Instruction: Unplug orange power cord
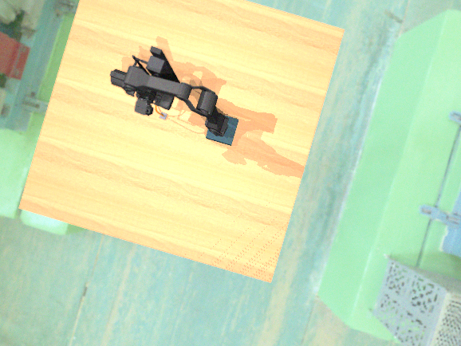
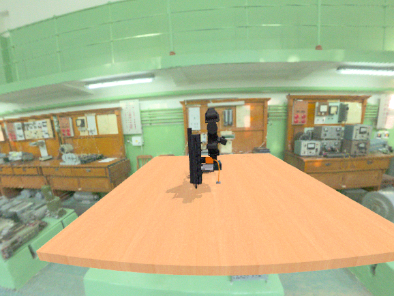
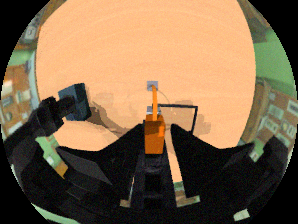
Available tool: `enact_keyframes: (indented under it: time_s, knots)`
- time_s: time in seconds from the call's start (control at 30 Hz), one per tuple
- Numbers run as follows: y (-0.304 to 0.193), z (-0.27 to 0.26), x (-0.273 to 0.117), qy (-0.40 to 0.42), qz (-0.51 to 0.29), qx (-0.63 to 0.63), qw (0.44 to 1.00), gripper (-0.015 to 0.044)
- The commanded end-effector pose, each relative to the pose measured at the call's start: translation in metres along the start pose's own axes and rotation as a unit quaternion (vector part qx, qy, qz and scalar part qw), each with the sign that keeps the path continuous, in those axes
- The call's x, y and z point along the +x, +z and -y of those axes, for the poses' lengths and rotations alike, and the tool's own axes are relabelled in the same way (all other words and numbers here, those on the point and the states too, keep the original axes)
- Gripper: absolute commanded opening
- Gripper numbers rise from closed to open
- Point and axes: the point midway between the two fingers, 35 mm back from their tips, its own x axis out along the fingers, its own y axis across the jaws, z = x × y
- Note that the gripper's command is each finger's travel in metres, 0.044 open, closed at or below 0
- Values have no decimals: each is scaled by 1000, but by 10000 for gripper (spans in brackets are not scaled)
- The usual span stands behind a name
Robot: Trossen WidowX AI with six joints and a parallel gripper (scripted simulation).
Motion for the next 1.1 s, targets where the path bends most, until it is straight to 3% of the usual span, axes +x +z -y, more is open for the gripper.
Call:
enact_keyframes:
  time_s: [0.0, 0.6, 0.73, 1.07]
  knots:
    - [-8, -1, 0, 1, -2, -1, 1000, 160]
    - [-12, -2, 12, 1, -2, -1, 1000, 160]
    - [-11, -1, 9, 1, -1, 1, 1000, 55]
    - [-11, -1, 9, 1, -1, 1, 1000, 0]
